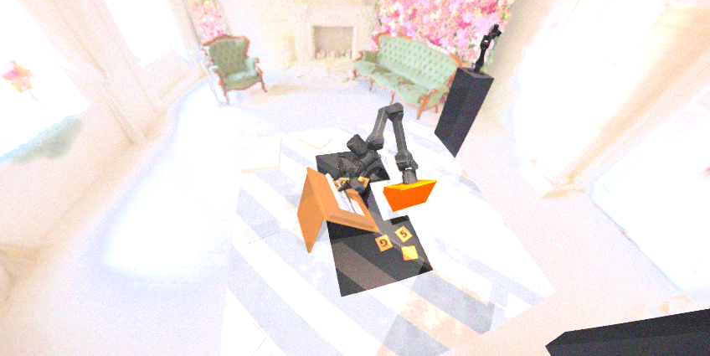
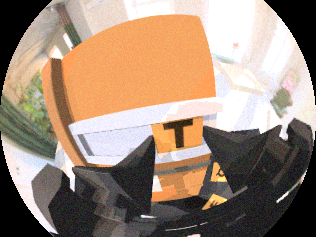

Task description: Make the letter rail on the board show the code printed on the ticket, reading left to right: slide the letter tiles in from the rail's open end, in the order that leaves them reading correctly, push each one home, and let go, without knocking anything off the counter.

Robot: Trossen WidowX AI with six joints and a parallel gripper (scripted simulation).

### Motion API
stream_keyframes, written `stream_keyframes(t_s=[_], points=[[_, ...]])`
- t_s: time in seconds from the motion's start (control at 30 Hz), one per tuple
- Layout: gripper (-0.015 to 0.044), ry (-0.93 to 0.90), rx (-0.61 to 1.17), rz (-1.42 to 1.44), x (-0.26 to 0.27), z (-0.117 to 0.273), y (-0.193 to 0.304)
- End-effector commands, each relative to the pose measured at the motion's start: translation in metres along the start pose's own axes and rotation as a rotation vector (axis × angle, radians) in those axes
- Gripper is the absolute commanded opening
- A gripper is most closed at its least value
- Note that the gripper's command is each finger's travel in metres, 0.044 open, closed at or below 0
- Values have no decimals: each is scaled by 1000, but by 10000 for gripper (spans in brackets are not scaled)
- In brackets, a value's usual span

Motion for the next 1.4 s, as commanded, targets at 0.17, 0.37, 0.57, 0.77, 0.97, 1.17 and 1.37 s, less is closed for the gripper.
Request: stream_keyframes(t_s=[0.17,0.37,0.57,0.77,0.97,1.17,1.37], points=[[0,2,-1,-4,7,0,-1],[0,2,-1,-4,12,0,-1],[0,2,-2,-5,16,0,-2],[0,1,-2,-5,20,0,-2],[0,1,-2,-5,24,0,-2],[0,1,-2,-5,28,0,-3],[0,1,-2,-5,32,0,-4]])
Point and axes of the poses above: the point midway between the two fingers, 35 mm back from their tips, its own z axis back along the fingers, its own x axis across the jaws, y = z × x, the point moved 10 cm from there along z, back along the fingers, and after that the axes turned 5 degrees about z, right-handed, at the moved point
